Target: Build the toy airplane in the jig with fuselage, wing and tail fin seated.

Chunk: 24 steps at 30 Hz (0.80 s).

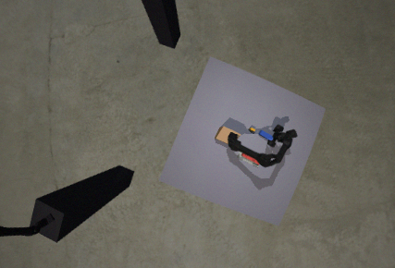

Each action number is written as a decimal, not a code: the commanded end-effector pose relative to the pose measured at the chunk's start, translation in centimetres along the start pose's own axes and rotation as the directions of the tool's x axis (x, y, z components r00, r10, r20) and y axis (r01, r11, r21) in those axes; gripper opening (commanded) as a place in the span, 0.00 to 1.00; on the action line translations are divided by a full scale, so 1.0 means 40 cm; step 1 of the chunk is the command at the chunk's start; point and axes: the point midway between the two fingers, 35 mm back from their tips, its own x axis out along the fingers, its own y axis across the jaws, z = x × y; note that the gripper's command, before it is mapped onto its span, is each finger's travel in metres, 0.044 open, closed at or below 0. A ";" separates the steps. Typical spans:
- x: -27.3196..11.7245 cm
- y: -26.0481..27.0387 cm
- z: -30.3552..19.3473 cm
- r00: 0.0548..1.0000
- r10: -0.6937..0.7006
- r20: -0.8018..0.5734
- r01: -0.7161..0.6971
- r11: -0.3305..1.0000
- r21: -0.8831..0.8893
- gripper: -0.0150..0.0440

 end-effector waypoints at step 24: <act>0.148 -0.011 -0.017 1.000 -0.021 -0.022 0.021 1.000 -0.014 1.00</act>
